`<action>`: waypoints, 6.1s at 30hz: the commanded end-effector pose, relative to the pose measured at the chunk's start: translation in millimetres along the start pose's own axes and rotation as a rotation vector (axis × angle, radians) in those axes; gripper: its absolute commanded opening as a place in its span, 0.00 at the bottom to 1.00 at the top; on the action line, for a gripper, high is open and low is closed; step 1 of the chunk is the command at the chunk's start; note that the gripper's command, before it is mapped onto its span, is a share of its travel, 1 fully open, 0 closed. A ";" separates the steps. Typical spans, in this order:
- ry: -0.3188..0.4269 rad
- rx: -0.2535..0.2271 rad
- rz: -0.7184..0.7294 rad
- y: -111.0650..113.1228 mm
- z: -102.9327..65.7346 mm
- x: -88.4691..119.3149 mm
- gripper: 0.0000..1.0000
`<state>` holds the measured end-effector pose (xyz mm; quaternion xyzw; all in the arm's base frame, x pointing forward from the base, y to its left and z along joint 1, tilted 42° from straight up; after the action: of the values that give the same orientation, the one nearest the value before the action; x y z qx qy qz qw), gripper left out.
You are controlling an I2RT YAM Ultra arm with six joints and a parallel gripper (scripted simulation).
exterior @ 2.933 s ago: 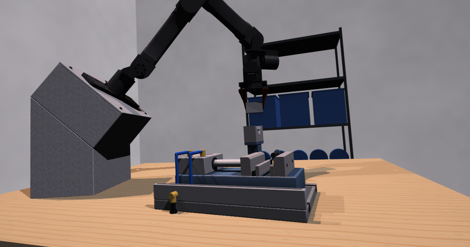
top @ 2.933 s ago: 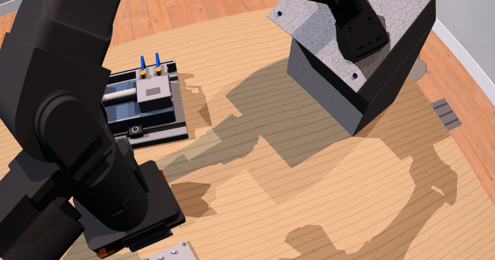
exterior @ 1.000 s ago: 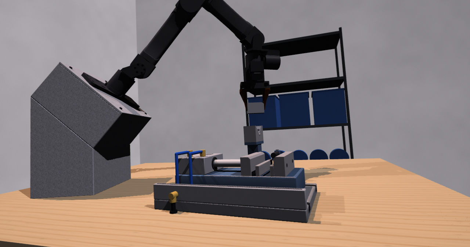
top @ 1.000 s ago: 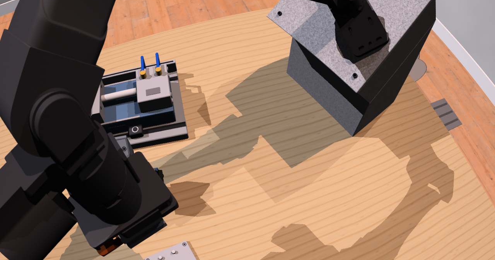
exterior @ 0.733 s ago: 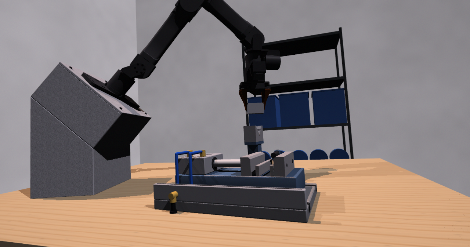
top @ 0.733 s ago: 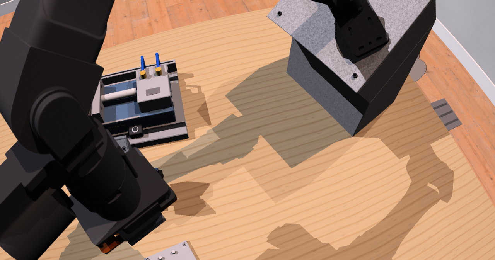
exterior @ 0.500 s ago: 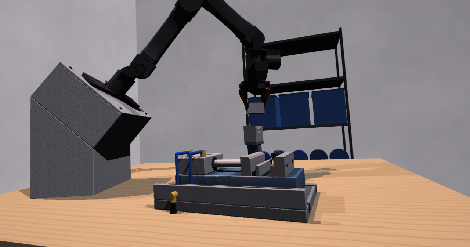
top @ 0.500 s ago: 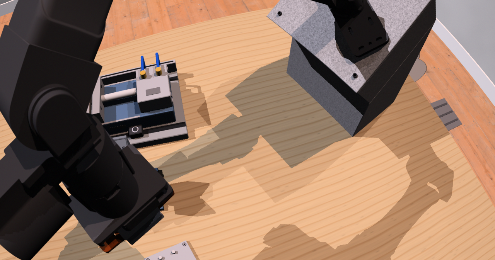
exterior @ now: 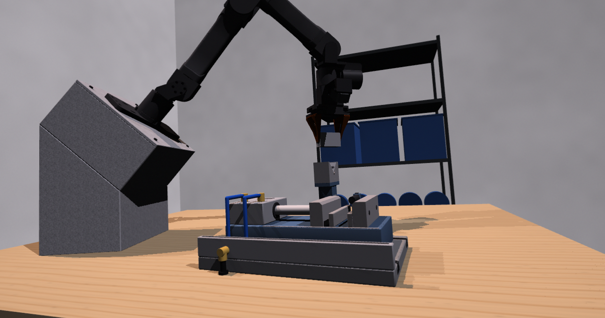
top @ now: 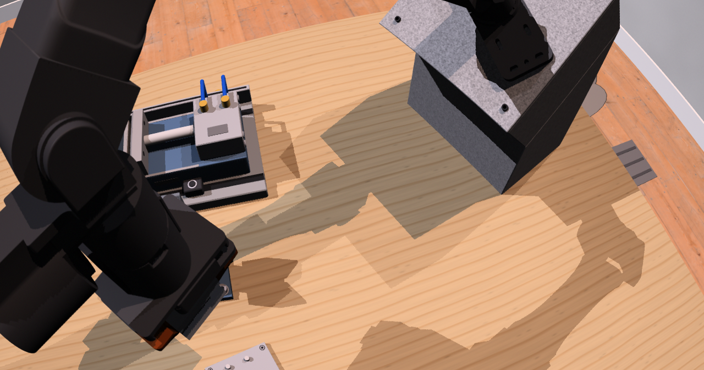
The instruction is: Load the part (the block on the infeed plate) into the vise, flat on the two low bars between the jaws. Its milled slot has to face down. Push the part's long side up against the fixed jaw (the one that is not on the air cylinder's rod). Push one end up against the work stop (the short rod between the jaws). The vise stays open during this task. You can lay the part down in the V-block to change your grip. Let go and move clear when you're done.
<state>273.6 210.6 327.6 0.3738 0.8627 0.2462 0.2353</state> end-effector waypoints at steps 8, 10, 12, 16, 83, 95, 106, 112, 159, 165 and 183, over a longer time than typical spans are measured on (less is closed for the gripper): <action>-0.004 -0.030 -0.198 -6.0 -12.3 -13.8 0.00; -0.010 -0.049 -0.231 -2.2 -16.3 -17.2 0.00; -0.010 -0.049 -0.231 -2.2 -16.3 -17.2 0.00; -0.009 -0.039 -0.307 -5.8 -14.9 -20.9 0.00; -0.030 -0.025 -1.530 -42.2 -11.6 -81.9 0.00; -0.053 -0.027 -1.751 -46.1 -15.8 -93.1 0.00; -0.054 -0.023 -1.898 -51.5 -16.9 -99.3 0.00; -0.066 -0.022 -1.985 -53.3 -17.9 -103.5 0.00; -0.099 -0.006 -2.337 -62.9 -23.1 -119.0 0.00; -0.093 -0.006 -2.349 -64.7 -21.6 -118.9 0.00; -0.079 -0.006 -2.369 -68.3 -19.0 -118.6 0.00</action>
<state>305.5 79.3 315.8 -0.6557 0.6702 -0.1265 0.3237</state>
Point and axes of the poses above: the point where the finger pads meet when closed, its own z axis out along the fingers, its own y axis across the jaws, x = y × z, the point moved 9 cm from there along -z, back along the fingers
